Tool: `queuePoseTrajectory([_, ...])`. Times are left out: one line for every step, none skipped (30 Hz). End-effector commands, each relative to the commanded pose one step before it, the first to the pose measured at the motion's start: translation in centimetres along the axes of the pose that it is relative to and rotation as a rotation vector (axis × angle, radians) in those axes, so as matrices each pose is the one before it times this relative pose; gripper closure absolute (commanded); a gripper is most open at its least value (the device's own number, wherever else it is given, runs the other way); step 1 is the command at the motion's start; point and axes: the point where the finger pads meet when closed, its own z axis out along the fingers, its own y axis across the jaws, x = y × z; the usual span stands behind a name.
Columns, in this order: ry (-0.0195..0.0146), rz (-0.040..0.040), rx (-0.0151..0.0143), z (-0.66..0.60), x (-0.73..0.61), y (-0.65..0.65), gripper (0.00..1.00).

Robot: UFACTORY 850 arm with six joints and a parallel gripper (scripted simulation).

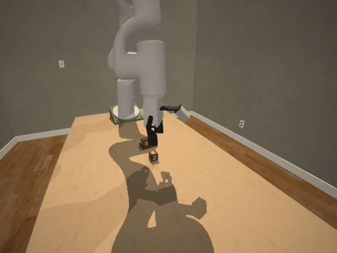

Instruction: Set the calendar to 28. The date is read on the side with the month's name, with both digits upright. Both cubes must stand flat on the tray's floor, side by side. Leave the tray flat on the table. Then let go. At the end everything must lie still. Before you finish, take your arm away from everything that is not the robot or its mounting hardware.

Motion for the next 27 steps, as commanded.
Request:
queuePoseTrajectory([-0.03598,0.14528,-0.01519,-0.1,0.206,0.259,0.0])
queuePoseTrajectory([-0.00002,0.04985,-0.00002,-0.012,0.063,0.062,0.0])
queuePoseTrajectory([-0.00001,0.02105,-0.00001,-0.005,0.028,0.025,0.0])
queuePoseTrajectory([-0.00001,0.02777,-0.00001,-0.007,0.037,0.032,0.0])
queuePoseTrajectory([-0.00001,0.02537,-0.00001,-0.006,0.035,0.028,0.0])
queuePoseTrajectory([-0.00001,0.01522,-0.00001,-0.004,0.021,0.016,0.0])
queuePoseTrajectory([-0.00001,0.03486,-0.00002,-0.008,0.049,0.037,0.0])
queuePoseTrajectory([-0.00001,0.02596,-0.00001,-0.006,0.038,0.026,0.0])
queuePoseTrajectory([0.0,0.00481,0.0,-0.001,0.007,0.005,0.0])
queuePoseTrajectory([0.0,0.0,0.0,0.0,0.0,0.0,0.0])
queuePoseTrajectory([0.0,0.0,0.0,0.0,0.0,0.0,0.0])
queuePoseTrajectory([-0.00002,0.06272,-0.00003,-0.015,0.093,0.06,0.0])
queuePoseTrajectory([-0.00002,0.04847,-0.00003,-0.012,0.074,0.042,0.0])
queuePoseTrajectory([0.0,0.01119,-0.00001,-0.003,0.018,0.009,0.0])
queuePoseTrajectory([-0.00001,0.02734,-0.00002,-0.007,0.043,0.021,0.0])
queuePoseTrajectory([-0.00001,0.02456,-0.00002,-0.006,0.039,0.018,0.0])
queuePoseTrajectory([0.0,0.00455,0.0,-0.001,0.007,0.003,0.0])
queuePoseTrajectory([-0.00001,0.04648,-0.00003,-0.011,0.075,0.031,0.0])
queuePoseTrajectory([0.0,0.00664,0.0,-0.002,0.011,0.004,0.0])
queuePoseTrajectory([-0.00001,0.0427,-0.00003,-0.01,0.071,0.025,0.0])
queuePoseTrajectory([0.0,0.00699,-0.00001,-0.002,0.012,0.004,0.0])
queuePoseTrajectory([-0.00001,0.04256,-0.00003,-0.01,0.071,0.021,0.0])
queuePoseTrajectory([0.0,0.00361,0.0,-0.001,0.006,0.002,0.0])
queuePoseTrajectory([-0.00001,0.0426,-0.00003,-0.01,0.072,0.018,0.0])
queuePoseTrajectory([-0.00001,0.0268,-0.00002,-0.007,0.046,0.009,0.0])
queuePoseTrajectory([0.0,0.01218,-0.00001,-0.003,0.021,0.004,0.0])
queuePoseTrajectory([0.0,0.0,0.0,0.0,0.0,0.0,0.0])
